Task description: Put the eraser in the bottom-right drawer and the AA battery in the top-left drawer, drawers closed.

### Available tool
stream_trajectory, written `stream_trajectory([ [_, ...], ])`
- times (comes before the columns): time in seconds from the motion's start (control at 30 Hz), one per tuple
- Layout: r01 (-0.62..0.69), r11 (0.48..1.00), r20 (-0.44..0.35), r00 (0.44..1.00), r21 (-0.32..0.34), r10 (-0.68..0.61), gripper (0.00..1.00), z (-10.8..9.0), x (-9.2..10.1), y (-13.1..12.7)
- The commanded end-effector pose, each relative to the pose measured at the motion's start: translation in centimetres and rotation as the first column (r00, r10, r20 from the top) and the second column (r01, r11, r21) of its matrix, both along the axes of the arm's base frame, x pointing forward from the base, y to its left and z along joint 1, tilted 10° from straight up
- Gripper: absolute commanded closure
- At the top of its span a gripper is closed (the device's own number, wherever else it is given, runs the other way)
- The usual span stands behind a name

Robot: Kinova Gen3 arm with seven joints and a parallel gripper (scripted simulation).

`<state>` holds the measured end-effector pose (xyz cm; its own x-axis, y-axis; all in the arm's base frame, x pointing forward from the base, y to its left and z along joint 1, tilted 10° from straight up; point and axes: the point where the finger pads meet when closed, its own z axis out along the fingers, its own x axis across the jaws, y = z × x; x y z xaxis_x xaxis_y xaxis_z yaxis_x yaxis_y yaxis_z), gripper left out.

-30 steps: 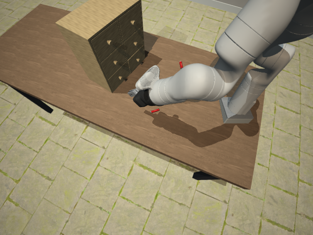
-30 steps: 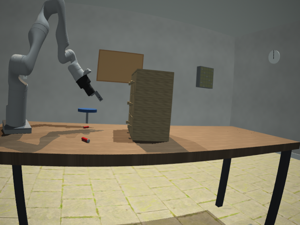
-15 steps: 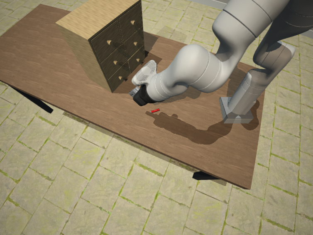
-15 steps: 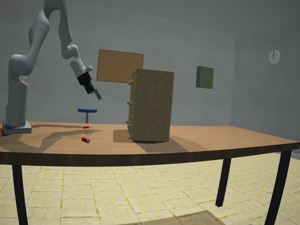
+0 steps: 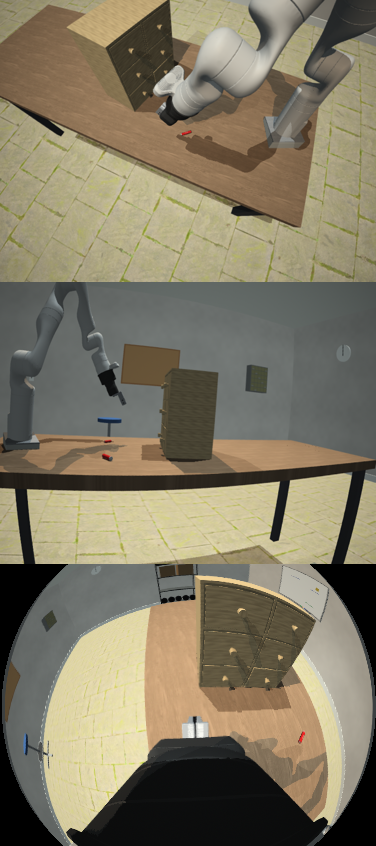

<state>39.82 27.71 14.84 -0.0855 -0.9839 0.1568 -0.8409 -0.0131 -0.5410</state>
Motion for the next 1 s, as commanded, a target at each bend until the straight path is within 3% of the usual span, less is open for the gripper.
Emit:
stream_trajectory([
  [0.0,0.016,1.000,-0.012,1.000,0.014,-0.016,1.00,0.6,0.5,-0.1],
  [0.97,0.049,0.998,-0.208,0.977,0.028,-0.042,1.00,1.9,-0.6,0.2],
])
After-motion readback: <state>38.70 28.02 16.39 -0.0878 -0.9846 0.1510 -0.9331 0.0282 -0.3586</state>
